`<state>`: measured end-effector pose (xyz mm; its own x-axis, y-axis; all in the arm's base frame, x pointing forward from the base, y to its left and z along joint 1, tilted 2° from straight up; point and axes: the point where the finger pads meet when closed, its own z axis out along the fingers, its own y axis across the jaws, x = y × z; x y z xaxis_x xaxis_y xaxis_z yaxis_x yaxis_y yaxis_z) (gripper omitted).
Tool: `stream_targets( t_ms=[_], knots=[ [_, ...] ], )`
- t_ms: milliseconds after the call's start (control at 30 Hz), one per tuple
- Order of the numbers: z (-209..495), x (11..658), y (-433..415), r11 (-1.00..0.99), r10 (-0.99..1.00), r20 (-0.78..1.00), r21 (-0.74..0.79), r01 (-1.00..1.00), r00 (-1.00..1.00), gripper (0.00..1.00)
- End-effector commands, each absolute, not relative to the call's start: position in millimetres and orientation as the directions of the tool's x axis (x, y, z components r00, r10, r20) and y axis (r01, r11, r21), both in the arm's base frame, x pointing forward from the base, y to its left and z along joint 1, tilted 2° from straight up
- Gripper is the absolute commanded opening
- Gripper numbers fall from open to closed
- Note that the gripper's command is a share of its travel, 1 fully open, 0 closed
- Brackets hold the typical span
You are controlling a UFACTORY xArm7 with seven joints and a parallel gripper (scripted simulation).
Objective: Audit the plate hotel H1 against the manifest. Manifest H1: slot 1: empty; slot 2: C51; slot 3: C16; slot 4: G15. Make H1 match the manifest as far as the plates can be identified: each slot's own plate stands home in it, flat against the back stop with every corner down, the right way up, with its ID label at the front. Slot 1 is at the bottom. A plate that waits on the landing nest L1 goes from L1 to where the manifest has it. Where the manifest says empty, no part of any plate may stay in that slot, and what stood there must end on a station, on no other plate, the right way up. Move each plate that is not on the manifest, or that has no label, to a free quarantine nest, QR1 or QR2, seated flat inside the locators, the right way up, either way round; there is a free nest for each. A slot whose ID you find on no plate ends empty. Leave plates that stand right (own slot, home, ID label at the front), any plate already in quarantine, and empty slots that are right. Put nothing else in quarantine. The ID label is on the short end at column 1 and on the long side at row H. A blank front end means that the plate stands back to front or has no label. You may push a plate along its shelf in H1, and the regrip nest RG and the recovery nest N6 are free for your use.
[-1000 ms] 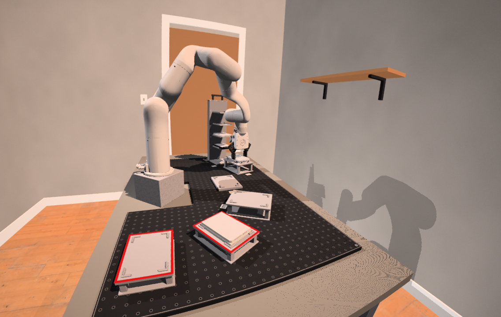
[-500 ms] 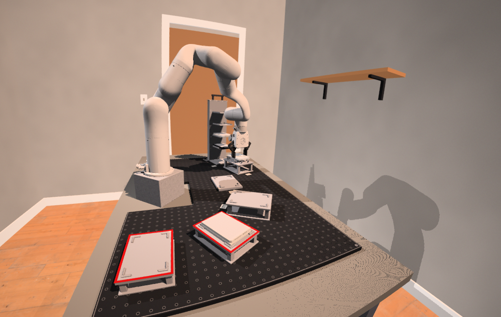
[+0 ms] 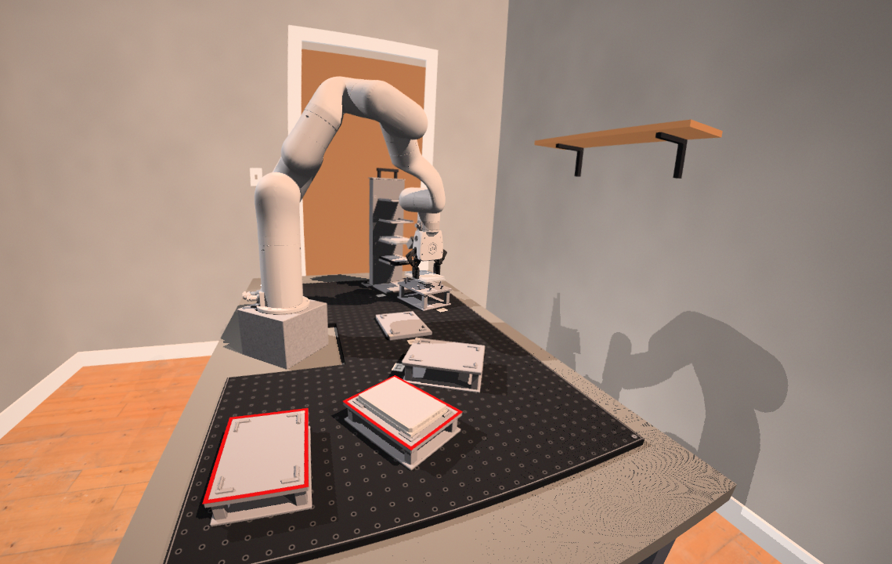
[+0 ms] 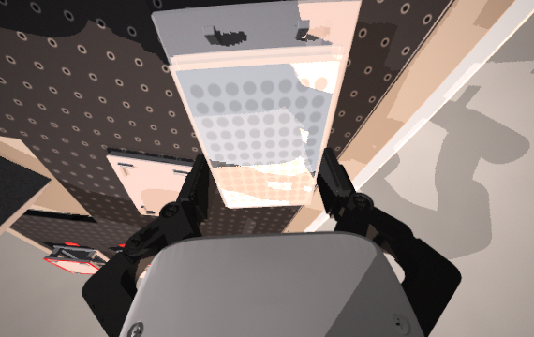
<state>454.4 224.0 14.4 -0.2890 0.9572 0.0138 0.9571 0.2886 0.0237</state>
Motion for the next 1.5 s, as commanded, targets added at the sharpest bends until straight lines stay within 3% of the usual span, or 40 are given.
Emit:
stream_targets(
  t_ms=[0, 1467],
  knots=[
    [18.6, 455.8, 224.6, 0.289, 0.957, 0.014, 0.028, 0.957, -0.289, 0.00],
    [40.6, 455.3, 224.2, 0.289, 0.957, 0.014, 0.028, 0.957, -0.289, 0.00]
  ],
)
